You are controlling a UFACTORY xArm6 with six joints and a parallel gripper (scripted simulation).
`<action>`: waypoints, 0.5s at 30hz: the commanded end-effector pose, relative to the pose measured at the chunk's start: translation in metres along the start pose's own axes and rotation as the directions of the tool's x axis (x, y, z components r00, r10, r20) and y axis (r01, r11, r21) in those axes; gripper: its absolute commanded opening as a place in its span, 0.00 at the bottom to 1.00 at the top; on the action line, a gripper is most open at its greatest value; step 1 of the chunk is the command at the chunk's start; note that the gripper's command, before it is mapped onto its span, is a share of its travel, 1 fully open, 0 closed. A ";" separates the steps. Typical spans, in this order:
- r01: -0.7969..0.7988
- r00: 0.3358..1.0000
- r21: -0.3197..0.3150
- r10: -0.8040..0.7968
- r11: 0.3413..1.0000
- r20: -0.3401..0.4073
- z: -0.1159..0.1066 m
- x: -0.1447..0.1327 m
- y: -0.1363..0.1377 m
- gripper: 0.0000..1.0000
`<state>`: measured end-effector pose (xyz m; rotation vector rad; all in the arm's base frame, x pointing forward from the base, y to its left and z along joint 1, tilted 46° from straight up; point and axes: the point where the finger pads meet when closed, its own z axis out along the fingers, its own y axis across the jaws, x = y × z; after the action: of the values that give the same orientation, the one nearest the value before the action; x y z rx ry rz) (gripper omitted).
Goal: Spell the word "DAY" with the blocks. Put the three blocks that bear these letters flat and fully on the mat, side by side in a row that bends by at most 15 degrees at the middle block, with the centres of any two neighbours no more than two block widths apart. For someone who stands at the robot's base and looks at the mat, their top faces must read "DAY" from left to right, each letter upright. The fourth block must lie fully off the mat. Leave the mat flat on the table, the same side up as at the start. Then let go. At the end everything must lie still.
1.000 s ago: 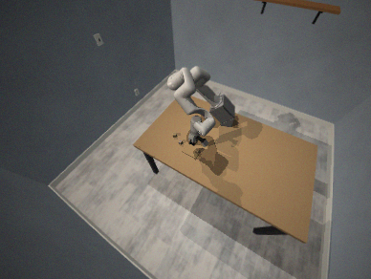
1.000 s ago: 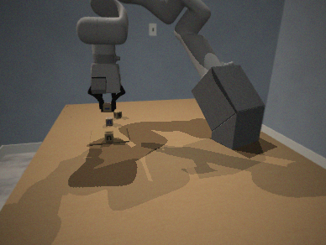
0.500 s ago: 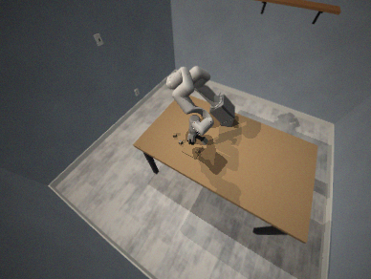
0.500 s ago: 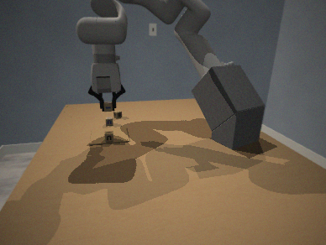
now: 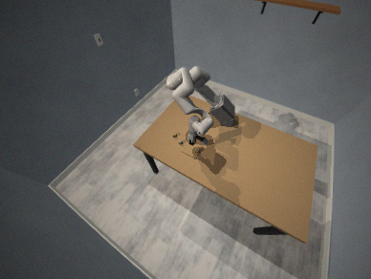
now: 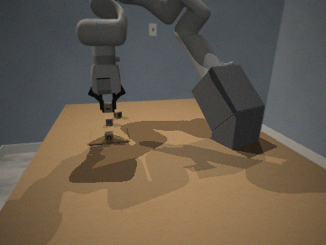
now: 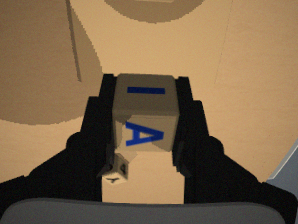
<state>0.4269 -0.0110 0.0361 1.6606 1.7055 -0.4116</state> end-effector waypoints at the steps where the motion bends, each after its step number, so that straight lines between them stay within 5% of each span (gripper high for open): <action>1: 0.000 1.000 -0.002 0.000 1.000 -0.001 0.012 0.000 0.001 0.27; 15: 0.000 1.000 -0.002 0.000 1.000 -0.001 0.066 0.000 0.002 0.27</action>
<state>0.4392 -0.0444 0.0017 1.6628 1.7078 -0.4149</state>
